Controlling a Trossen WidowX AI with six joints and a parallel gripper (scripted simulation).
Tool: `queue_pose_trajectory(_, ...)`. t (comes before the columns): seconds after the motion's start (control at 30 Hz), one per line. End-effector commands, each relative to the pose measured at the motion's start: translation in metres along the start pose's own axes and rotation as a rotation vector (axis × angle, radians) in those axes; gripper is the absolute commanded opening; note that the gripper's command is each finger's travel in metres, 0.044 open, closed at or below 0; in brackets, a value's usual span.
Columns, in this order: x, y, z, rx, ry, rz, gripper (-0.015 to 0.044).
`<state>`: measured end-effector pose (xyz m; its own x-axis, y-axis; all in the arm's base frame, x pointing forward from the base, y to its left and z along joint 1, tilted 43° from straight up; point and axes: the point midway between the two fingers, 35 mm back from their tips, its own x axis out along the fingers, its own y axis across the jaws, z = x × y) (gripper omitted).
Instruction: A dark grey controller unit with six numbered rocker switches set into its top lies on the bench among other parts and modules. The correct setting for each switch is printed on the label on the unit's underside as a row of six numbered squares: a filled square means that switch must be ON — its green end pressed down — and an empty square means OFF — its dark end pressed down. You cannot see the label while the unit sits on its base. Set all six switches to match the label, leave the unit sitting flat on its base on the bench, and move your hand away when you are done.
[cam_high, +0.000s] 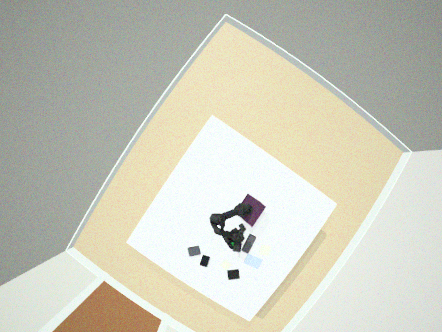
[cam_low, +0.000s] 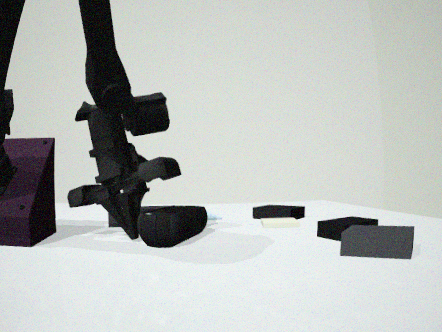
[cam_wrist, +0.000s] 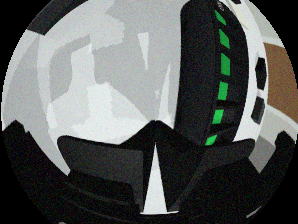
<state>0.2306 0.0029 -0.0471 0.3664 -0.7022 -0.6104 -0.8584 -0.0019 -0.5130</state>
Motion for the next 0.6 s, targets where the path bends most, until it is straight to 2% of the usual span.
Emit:
queue_pose_trajectory(0.0,0.0007,-0.0027,-0.0005,-0.002,0.004,-0.004,0.0000)
queue_pose_trajectory(0.57,0.0026,-0.0089,-0.0007,-0.001,0.004,-0.005,0.0000)
